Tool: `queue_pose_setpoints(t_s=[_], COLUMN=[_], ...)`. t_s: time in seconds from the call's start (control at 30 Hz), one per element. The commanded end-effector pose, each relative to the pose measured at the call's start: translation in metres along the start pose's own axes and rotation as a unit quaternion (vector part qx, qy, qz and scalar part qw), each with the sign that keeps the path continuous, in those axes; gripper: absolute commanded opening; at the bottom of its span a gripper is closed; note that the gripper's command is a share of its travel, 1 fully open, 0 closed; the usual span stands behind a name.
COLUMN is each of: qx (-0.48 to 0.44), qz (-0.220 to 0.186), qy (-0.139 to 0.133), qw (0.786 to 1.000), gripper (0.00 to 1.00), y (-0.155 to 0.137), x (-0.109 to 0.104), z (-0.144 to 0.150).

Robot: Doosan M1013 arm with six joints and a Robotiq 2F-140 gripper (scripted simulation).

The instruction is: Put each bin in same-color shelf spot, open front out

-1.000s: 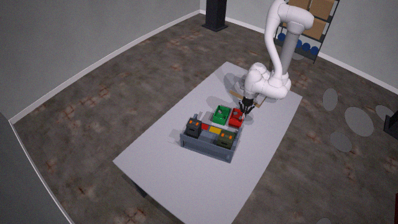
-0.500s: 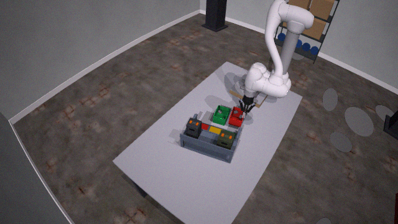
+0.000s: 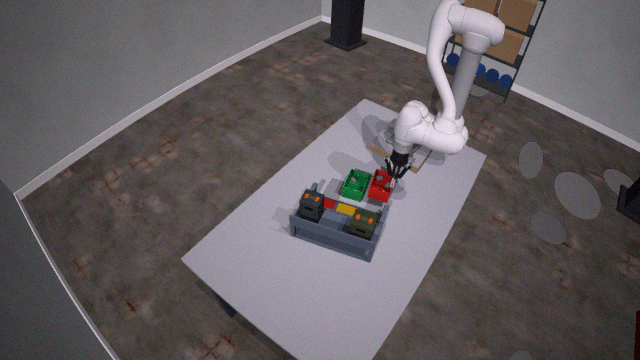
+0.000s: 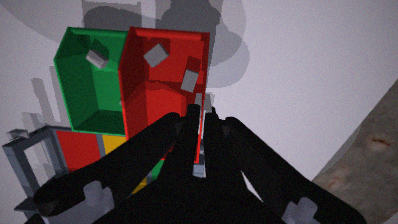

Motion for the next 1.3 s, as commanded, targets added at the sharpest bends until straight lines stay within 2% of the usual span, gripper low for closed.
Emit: queue_pose_setpoints(t_s=[0.0, 1.27], qx=[0.000, 0.000], qz=[0.000, 0.000], qy=[0.000, 0.000], qw=[1.000, 1.000], gripper=[0.10, 0.10], y=[0.000, 0.000], x=[-0.004, -0.031], z=[0.000, 0.000])
Point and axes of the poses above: the point where the finger pads meet when closed, its own x axis out along the fingers, its own z axis across the jaws, y = z × x, the point moved 3 cm from there along -x, back along the fingers, and after that the axes turned 13 degrees about x, right-handed, at the moved point
